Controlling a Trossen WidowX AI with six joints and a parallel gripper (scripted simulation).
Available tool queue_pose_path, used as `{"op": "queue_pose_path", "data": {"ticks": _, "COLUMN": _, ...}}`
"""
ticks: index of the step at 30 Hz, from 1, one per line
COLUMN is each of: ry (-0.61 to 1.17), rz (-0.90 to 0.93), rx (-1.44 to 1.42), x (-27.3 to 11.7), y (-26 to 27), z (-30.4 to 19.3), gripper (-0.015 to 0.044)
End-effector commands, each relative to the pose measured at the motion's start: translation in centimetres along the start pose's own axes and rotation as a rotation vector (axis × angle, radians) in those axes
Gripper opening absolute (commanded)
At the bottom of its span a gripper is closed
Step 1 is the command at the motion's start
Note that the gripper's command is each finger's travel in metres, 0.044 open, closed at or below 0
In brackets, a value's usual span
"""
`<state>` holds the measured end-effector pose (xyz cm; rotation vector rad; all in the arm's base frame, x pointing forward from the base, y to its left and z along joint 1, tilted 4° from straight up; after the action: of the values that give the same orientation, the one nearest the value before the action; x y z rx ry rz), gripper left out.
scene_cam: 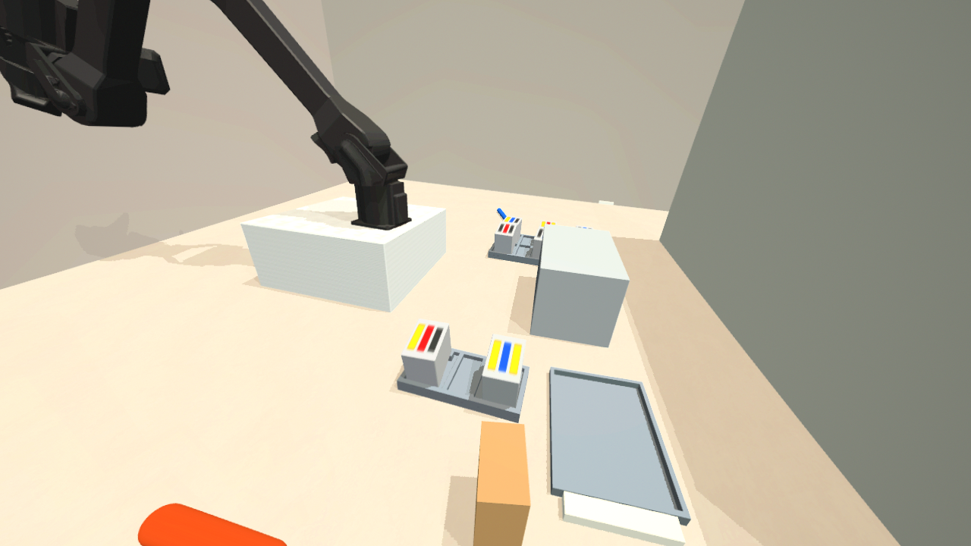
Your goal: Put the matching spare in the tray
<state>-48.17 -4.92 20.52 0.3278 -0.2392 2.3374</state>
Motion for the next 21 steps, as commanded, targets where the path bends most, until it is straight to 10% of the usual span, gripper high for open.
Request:
{"op": "queue_pose_path", "data": {"ticks": 1, "ry": 0.000, "rz": 0.000, "rx": 0.000, "x": 0.0, "y": 0.0, "z": 0.0, "gripper": 0.0426}}
{"op": "queue_pose_path", "data": {"ticks": 9, "ry": -0.004, "rz": 0.037, "rx": 0.055, "x": -1.2, "y": 0.8, "z": 0.8, "gripper": 0.0440}}
{"op": "queue_pose_path", "data": {"ticks": 21, "ry": 0.021, "rz": 0.487, "rx": 0.068, "x": -14.2, "y": 9.7, "z": 6.7, "gripper": 0.0440}}
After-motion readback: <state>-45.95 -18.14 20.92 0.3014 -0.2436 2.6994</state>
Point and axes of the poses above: the point midway between the two fingers, 35 mm back from their tips, its own x axis out along the fingers, its own y axis across the jaws, z = x × y, the point moved 7 cm from there along -x, back along the fingers, and after that the axes turned 12 degrees about -x, right-handed, at the moved point
